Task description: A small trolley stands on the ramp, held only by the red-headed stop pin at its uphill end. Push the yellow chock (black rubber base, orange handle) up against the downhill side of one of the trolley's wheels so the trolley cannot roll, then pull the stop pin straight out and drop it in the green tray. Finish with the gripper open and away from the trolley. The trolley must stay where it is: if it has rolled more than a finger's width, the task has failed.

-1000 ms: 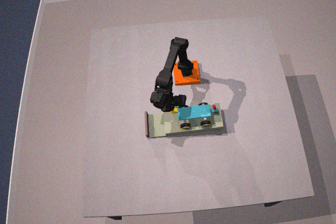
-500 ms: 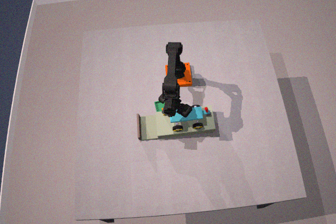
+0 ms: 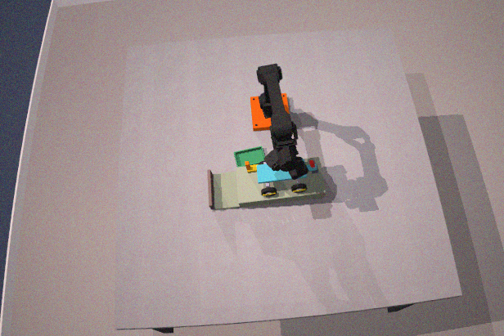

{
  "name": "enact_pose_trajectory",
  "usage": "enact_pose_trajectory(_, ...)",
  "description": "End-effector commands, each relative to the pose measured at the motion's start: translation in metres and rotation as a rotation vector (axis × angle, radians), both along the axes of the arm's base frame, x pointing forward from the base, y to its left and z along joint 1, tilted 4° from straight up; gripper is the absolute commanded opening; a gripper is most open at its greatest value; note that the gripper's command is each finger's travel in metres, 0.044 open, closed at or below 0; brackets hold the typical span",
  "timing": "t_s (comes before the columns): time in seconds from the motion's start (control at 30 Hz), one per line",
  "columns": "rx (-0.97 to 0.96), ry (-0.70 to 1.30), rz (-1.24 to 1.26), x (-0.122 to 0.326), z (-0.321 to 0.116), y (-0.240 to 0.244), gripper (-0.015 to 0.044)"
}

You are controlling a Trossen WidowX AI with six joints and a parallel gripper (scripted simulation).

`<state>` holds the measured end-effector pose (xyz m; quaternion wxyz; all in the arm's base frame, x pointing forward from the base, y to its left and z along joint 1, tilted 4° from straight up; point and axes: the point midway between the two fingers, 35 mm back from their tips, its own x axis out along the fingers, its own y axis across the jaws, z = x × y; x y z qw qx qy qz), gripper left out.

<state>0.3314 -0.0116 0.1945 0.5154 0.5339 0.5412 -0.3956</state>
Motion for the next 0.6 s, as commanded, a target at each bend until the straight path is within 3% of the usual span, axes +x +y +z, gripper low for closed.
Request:
enact_pose_trajectory(0.0,0.040,0.034,-0.134,0.003,0.004,0.026,0.0190)
enact_pose_trajectory(0.2,0.082,0.090,-0.303,0.003,0.007,0.057,0.0190)
enact_pose_trajectory(0.57,0.083,0.092,-0.308,0.003,0.004,0.059,0.0190)
